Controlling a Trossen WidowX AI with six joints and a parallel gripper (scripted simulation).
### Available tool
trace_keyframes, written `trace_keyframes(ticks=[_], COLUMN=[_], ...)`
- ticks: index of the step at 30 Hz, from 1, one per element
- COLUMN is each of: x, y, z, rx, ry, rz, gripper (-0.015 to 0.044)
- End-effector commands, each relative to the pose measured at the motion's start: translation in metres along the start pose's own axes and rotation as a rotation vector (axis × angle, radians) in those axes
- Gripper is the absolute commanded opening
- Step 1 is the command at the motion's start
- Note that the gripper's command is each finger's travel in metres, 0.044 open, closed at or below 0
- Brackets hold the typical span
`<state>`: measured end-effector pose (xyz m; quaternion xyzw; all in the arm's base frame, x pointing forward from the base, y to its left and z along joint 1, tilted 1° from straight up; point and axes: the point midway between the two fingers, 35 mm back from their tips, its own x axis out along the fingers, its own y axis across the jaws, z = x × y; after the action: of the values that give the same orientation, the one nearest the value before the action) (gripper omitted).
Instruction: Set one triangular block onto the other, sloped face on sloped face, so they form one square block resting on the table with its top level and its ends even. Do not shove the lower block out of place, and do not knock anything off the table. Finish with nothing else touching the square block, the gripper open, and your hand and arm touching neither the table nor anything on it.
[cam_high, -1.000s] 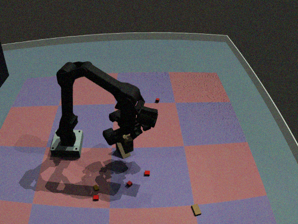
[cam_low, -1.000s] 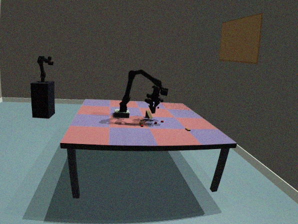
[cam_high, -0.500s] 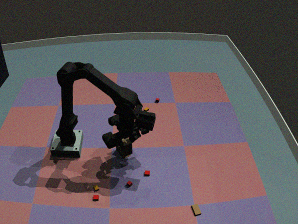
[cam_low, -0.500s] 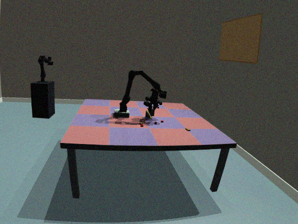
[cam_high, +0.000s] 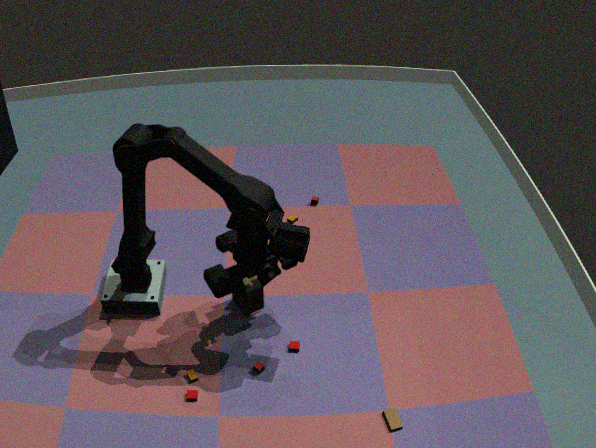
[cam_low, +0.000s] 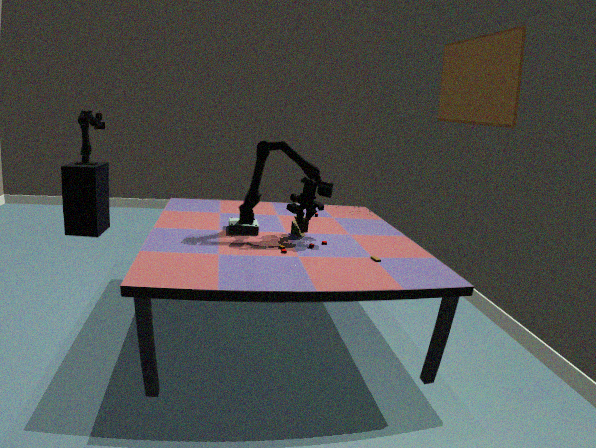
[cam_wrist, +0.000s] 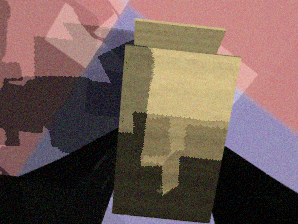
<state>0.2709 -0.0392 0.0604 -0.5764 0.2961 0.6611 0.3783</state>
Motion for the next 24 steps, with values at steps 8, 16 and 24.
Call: trace_keyframes(ticks=[8,16,24], x=[0.0001,0.0,0.0016], y=[-0.0011,-0.0014,-0.0014], z=[0.0007,0.0009,0.0012], rx=[0.004,0.007,0.009], ry=[-0.004,-0.005,-0.006], rz=[-0.011,-0.014,-0.015], gripper=[0.0,0.0,0.0])
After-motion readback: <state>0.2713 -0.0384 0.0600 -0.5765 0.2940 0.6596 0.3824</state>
